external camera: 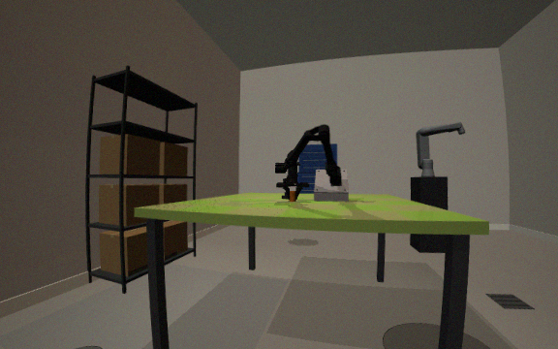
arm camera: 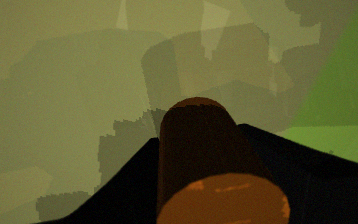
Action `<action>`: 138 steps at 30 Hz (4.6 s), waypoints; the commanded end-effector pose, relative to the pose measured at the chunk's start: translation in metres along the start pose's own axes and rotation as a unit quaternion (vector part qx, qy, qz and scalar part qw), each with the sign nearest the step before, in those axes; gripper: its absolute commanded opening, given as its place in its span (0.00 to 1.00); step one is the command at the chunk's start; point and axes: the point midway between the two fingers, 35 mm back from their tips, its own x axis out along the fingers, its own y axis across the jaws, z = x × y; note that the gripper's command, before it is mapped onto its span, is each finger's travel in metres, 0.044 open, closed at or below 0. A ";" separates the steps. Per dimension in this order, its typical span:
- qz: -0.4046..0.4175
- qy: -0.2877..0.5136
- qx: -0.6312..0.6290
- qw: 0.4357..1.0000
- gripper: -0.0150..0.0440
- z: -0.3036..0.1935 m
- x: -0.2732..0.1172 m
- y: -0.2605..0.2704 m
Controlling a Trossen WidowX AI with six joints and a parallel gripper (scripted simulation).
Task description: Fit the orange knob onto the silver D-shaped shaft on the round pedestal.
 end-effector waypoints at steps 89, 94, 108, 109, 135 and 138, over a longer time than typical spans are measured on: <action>0.468 -0.004 0.009 0.884 0.25 0.014 -0.226 -0.013; 0.479 -0.005 0.010 0.878 0.25 0.015 -0.225 -0.014; 0.499 -0.007 0.011 0.866 0.25 0.019 -0.223 -0.014; 0.490 -0.007 0.012 0.872 0.25 0.020 -0.224 -0.019; 0.490 -0.007 0.012 0.872 0.25 0.020 -0.224 -0.019; 0.490 -0.007 0.012 0.872 0.25 0.020 -0.224 -0.019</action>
